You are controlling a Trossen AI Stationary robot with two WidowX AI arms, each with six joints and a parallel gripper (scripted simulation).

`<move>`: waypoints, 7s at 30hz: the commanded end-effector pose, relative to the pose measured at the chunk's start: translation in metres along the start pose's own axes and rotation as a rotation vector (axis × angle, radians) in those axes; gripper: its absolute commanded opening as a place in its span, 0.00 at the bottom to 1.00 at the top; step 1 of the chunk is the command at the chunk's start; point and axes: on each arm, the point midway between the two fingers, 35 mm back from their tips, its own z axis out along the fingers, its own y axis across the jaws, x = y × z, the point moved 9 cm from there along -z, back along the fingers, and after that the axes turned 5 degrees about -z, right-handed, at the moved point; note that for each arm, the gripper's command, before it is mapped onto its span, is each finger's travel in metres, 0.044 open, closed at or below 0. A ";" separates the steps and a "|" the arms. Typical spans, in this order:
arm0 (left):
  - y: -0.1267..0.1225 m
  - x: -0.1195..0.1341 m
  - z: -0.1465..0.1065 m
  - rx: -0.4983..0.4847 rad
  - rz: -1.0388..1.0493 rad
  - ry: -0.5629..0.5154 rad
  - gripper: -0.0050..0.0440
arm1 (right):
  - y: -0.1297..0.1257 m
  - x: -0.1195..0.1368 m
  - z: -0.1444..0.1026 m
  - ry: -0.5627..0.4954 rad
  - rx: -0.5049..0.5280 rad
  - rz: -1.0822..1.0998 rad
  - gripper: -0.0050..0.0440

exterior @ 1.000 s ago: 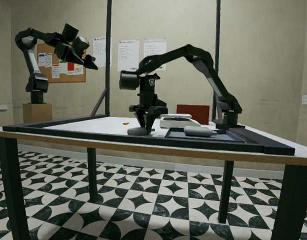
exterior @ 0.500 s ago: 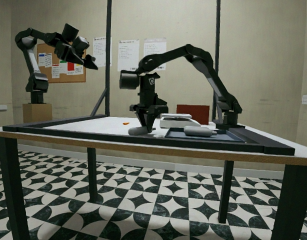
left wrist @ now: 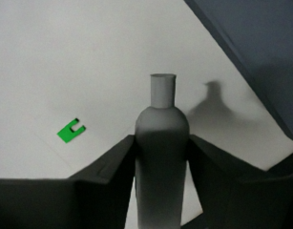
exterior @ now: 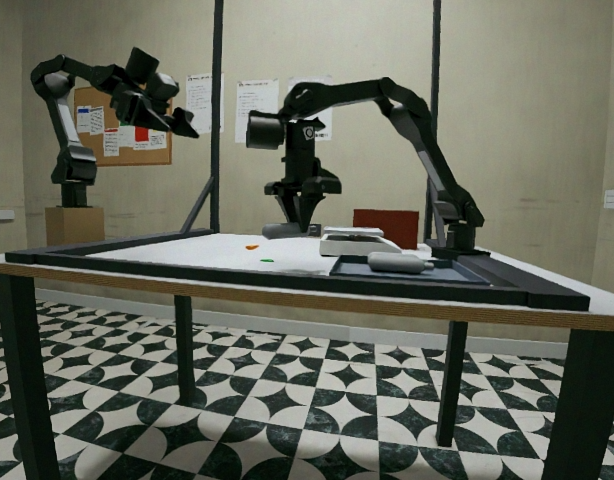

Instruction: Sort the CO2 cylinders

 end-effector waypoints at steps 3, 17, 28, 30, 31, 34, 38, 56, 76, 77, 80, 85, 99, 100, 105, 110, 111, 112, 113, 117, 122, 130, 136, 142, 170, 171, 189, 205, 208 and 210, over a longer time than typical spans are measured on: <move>0.010 -0.037 -0.039 -0.021 -0.003 0.046 0.02 | 0.005 -0.017 0.005 -0.035 -0.016 0.178 1.00; 0.017 -0.132 -0.072 -0.021 -0.004 0.040 0.00 | 0.026 -0.036 0.038 -0.015 -0.077 0.804 1.00; 0.008 -0.190 -0.079 -0.021 -0.005 0.036 0.00 | 0.050 -0.048 0.071 0.037 -0.126 1.386 1.00; 0.007 -0.197 -0.079 -0.021 -0.005 0.035 0.00 | 0.054 -0.050 0.076 0.049 -0.132 1.484 1.00; 0.006 -0.201 -0.079 -0.021 -0.005 0.035 0.00 | 0.057 -0.050 0.079 0.056 -0.136 1.533 1.00; 0.005 -0.204 -0.079 -0.021 -0.005 0.035 0.00 | 0.059 -0.051 0.082 0.062 -0.138 1.581 1.00; 0.001 -0.216 -0.079 -0.021 -0.005 0.034 0.00 | 0.071 -0.053 0.096 0.098 -0.150 1.818 1.00; -0.009 -0.230 -0.077 -0.084 -0.167 0.055 0.00 | 0.113 -0.053 0.141 0.256 -0.146 2.589 1.00; -0.021 -0.250 -0.069 -0.340 -0.906 0.161 0.00 | 0.132 -0.048 0.159 0.337 -0.114 2.893 1.00; -0.021 -0.250 -0.069 -0.343 -0.915 0.162 0.00 | 0.132 -0.049 0.159 0.337 -0.115 2.893 1.00; -0.021 -0.251 -0.069 -0.347 -0.927 0.164 0.00 | 0.132 -0.049 0.159 0.337 -0.115 2.893 1.00; -0.014 -0.243 -0.073 -0.355 -0.927 0.167 0.00 | 0.132 -0.049 0.159 0.337 -0.114 2.893 1.00; 0.050 -0.170 -0.077 -0.363 -0.926 0.167 0.00 | 0.131 -0.047 0.158 0.338 -0.108 2.894 1.00; 0.052 -0.168 -0.077 -0.362 -0.926 0.167 0.00 | 0.131 -0.047 0.158 0.338 -0.108 2.894 1.00; 0.059 -0.160 -0.077 -0.362 -0.925 0.167 0.00 | 0.131 -0.047 0.158 0.338 -0.108 2.894 1.00; 0.061 -0.158 -0.076 -0.356 -0.926 0.164 0.00 | 0.131 -0.047 0.158 0.338 -0.108 2.894 1.00; 0.061 -0.158 -0.076 -0.356 -0.926 0.164 0.00 | 0.131 -0.047 0.158 0.338 -0.108 2.894 1.00; 0.061 -0.158 -0.076 -0.357 -0.925 0.165 0.00 | 0.131 -0.047 0.158 0.338 -0.108 2.894 1.00; 0.061 -0.157 -0.077 -0.356 -0.925 0.165 0.00 | 0.131 -0.047 0.158 0.338 -0.108 2.894 1.00; 0.061 -0.157 -0.083 -0.368 -0.923 0.169 0.00 | 0.131 -0.047 0.158 0.338 -0.108 2.894 1.00; 0.062 -0.157 -0.083 -0.369 -0.922 0.170 0.00 | 0.131 -0.047 0.158 0.338 -0.108 2.894 1.00; 0.054 -0.166 -0.076 -0.452 -0.915 0.198 0.00 | 0.131 -0.047 0.158 0.338 -0.108 2.894 1.00; 0.049 -0.171 -0.071 -0.537 -0.906 0.230 0.00 | 0.131 -0.047 0.158 0.338 -0.108 2.894 1.00; 0.042 -0.178 -0.063 -0.641 -0.896 0.269 0.00 | 0.131 -0.047 0.158 0.338 -0.108 2.894 1.00; 0.044 -0.176 -0.068 -0.698 -0.889 0.291 0.00 | 0.140 -0.060 0.191 0.338 -0.105 2.894 1.00; 0.044 -0.176 -0.068 -0.698 -0.889 0.291 0.00 | 0.141 -0.061 0.194 0.338 -0.105 2.894 1.00; 0.043 -0.177 -0.064 -0.687 -0.894 0.285 0.00 | 0.141 -0.063 0.192 0.338 -0.112 2.894 1.00; 0.066 -0.173 -0.075 -0.511 -1.400 0.198 0.00 | 0.125 -0.078 0.135 0.090 -0.044 2.453 1.00; 0.071 -0.169 -0.078 -0.444 -1.562 0.167 0.00 | 0.119 -0.081 0.118 0.016 -0.021 2.295 1.00; 0.073 -0.166 -0.080 -0.404 -1.655 0.146 0.00 | 0.116 -0.083 0.108 -0.026 -0.008 2.201 1.00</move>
